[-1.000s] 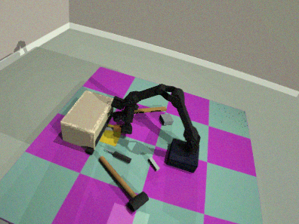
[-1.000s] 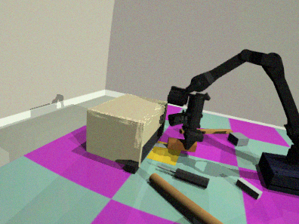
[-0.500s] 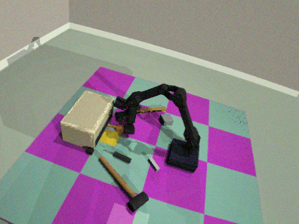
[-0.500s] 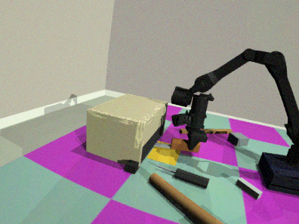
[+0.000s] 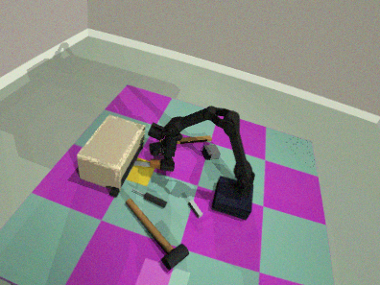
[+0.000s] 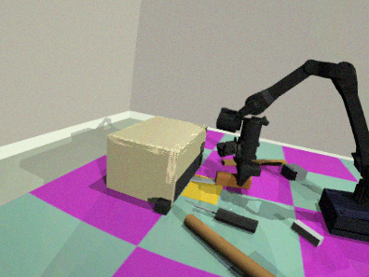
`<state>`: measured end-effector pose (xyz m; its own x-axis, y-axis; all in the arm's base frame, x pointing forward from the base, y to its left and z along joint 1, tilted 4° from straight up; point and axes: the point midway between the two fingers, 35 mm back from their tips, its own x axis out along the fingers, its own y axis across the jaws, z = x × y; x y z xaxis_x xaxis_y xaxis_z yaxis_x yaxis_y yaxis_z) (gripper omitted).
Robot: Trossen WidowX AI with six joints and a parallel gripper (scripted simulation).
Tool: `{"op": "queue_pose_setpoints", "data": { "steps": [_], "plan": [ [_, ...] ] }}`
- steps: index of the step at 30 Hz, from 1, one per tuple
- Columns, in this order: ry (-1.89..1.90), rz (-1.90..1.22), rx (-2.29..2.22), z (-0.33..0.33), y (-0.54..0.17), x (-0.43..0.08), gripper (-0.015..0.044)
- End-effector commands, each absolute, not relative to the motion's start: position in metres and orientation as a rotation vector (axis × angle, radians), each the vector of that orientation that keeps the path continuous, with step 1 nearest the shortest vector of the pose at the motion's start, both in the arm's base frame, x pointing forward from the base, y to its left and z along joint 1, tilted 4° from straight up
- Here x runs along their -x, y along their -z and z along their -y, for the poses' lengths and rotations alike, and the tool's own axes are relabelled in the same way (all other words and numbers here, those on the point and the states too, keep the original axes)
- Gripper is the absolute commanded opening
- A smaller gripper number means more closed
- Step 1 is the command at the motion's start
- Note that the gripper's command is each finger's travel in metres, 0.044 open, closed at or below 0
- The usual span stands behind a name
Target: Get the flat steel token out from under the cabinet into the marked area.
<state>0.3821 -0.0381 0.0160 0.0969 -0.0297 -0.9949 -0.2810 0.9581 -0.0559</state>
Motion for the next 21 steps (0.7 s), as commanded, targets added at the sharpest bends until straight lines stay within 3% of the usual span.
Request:
{"op": "queue_pose_setpoints", "data": {
  "steps": [1, 21],
  "plan": [
    [-0.194, -1.467, 0.261, 0.04, -0.015, -0.377, 0.0],
    [-0.194, -1.469, 0.261, 0.047, -0.013, -0.357, 0.0]
  ]
}}
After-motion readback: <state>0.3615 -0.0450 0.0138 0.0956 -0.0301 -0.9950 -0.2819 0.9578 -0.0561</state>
